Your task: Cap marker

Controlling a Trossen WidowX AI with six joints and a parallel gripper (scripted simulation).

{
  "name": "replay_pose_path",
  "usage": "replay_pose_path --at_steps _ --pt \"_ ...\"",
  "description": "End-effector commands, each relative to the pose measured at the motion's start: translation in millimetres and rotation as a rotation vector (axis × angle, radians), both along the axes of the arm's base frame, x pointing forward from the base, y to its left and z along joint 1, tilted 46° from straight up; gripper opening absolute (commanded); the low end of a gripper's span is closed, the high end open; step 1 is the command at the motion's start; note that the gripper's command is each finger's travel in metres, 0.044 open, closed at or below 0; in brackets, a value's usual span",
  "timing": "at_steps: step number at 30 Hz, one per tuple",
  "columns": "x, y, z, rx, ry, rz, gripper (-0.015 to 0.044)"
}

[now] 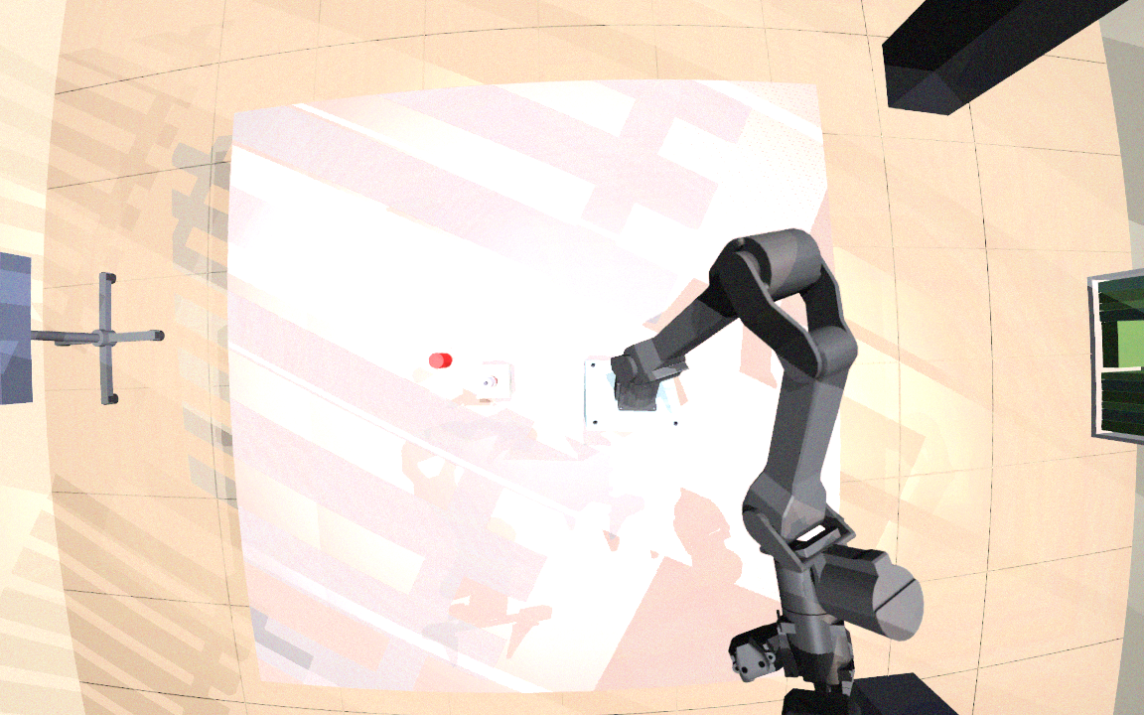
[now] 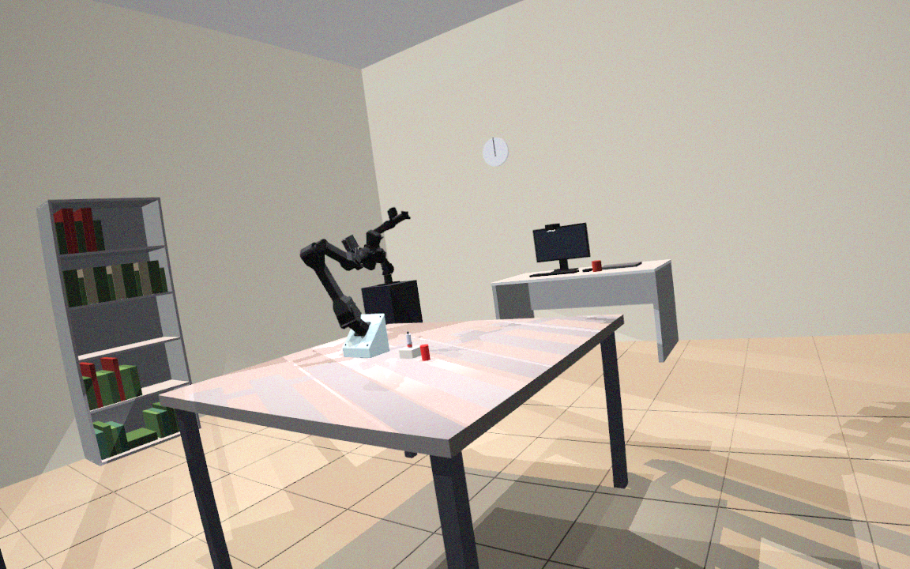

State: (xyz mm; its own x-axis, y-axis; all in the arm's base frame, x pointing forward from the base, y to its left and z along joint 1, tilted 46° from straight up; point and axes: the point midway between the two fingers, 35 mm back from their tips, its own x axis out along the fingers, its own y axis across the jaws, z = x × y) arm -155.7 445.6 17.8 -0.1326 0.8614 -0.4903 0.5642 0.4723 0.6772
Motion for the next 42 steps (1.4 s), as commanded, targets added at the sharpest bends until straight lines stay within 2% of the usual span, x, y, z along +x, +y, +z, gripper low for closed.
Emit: replay_pose_path --at_steps 1,6,11,16,25,34,42 --pt "3 1 0 0.000 -0.005 -0.005 0.0374" --pt "60 14 -9 -0.033 -0.163 -0.072 0.0248" --pt "111 20 -16 -0.114 -0.357 -0.088 0.0248" --pt "197 14 -22 -0.293 -0.632 -0.084 0.0248" --pt "318 -29 -27 -0.661 -0.952 0.043 0.0248" --pt "409 -100 -23 -1.040 -1.091 0.313 0.0248" --pt "467 -180 -12 -1.307 -1.057 0.656 0.0248"
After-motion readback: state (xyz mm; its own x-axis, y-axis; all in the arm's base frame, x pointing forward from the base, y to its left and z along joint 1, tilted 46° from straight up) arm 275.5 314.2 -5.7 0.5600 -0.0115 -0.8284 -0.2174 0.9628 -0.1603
